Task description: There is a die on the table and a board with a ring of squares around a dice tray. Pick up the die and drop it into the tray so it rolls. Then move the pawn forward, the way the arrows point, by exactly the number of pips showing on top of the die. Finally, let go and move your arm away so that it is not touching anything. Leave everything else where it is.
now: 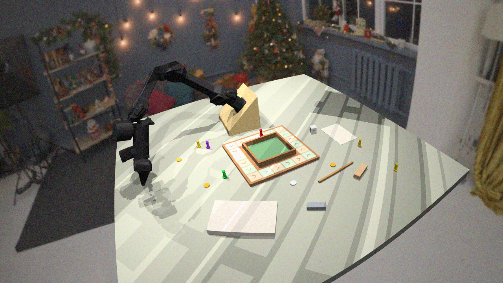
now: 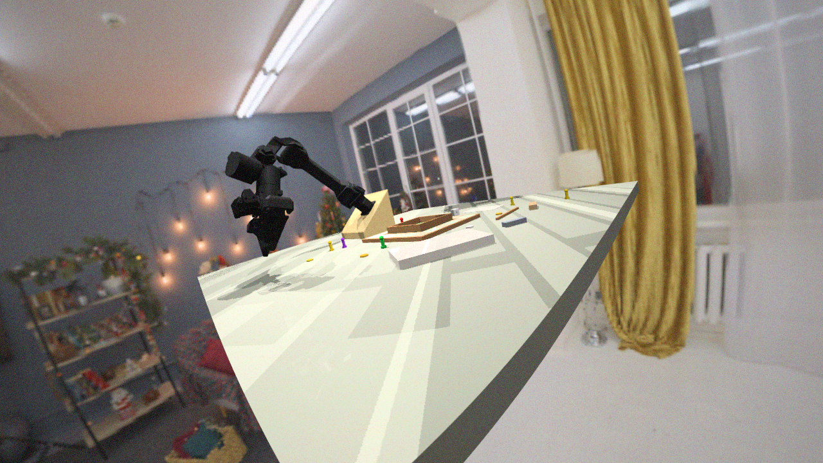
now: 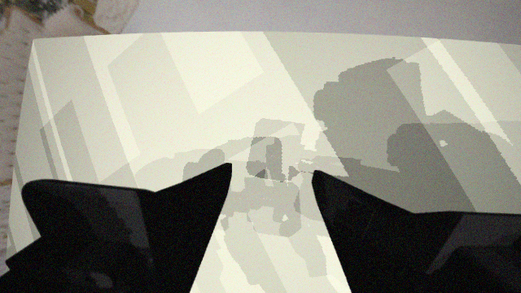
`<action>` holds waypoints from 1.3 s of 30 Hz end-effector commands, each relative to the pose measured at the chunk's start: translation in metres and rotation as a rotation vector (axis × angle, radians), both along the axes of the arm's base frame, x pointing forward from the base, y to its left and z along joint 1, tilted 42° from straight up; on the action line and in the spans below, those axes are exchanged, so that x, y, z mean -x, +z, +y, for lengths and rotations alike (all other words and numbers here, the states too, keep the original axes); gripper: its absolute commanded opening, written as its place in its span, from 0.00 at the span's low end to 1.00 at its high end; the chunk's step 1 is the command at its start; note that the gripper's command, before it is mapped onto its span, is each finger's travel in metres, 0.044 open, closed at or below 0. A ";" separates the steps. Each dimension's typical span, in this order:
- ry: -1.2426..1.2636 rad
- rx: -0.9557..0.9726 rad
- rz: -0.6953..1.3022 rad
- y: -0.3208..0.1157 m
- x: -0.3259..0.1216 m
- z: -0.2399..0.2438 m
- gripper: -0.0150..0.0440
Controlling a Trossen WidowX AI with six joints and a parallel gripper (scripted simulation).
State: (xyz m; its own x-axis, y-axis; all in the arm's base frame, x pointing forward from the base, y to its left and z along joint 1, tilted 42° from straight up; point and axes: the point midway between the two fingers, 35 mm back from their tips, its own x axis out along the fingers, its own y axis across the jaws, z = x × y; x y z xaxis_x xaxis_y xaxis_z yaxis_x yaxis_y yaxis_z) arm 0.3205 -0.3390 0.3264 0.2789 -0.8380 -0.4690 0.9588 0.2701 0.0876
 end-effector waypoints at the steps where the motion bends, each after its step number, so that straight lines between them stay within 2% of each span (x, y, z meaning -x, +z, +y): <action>1: 0.090 -0.090 0.037 -0.043 -0.046 0.035 0.72; 11: 0.280 -0.278 0.183 -0.152 -0.128 0.153 0.72; 20: 0.424 -0.392 0.368 -0.246 -0.146 0.281 0.72; 29: 0.526 -0.429 0.617 -0.338 -0.107 0.404 0.72; 39: 0.580 -0.324 0.911 -0.430 -0.002 0.504 0.72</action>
State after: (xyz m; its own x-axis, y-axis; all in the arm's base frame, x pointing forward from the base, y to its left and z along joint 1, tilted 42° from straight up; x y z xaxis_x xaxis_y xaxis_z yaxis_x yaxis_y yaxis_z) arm 0.3624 0.1425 -0.0768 0.0711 -0.4462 -0.8921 0.5019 0.7889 -0.3546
